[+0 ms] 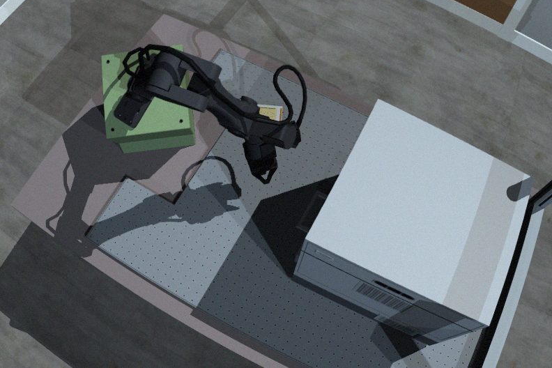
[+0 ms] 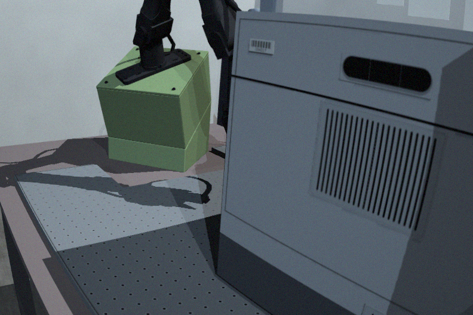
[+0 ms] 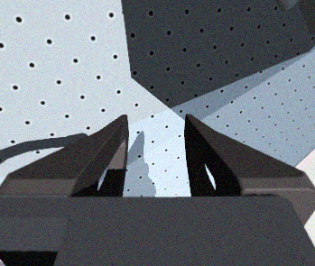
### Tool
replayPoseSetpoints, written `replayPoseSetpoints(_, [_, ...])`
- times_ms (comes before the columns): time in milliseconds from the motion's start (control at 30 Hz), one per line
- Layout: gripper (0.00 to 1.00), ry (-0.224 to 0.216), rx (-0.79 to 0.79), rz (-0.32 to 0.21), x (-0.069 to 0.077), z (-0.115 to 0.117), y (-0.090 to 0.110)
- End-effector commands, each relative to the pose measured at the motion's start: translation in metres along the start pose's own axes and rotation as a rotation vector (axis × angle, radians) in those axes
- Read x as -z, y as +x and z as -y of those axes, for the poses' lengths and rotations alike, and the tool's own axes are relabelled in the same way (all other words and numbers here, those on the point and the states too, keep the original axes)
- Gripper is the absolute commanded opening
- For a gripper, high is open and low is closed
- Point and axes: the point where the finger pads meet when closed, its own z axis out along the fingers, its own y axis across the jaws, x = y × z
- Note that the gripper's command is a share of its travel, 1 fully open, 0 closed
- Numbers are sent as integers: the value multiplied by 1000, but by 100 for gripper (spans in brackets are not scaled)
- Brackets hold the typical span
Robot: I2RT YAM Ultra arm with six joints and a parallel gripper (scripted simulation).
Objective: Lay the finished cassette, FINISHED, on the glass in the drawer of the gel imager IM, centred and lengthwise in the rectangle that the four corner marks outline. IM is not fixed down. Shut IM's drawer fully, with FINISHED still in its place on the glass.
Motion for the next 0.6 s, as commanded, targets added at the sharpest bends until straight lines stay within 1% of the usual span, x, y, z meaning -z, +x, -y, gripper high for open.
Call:
replayPoseSetpoints(0, [35,106,104,130,-8,22,-25])
replayPoseSetpoints(100, [35,146,189,163,-19,28,-33])
replayPoseSetpoints(167, [35,206,225,203,-23,49,-50])
replayPoseSetpoints(333, [35,275,370,254,-41,61,-63])
replayPoseSetpoints(367, [35,256,417,252,-43,45,-53])
replayPoseSetpoints(467, [35,292,505,283,-43,44,-52])
replayPoseSetpoints(533, [35,292,505,283,-43,44,-52])
replayPoseSetpoints(567, [35,305,534,294,-43,44,-52])
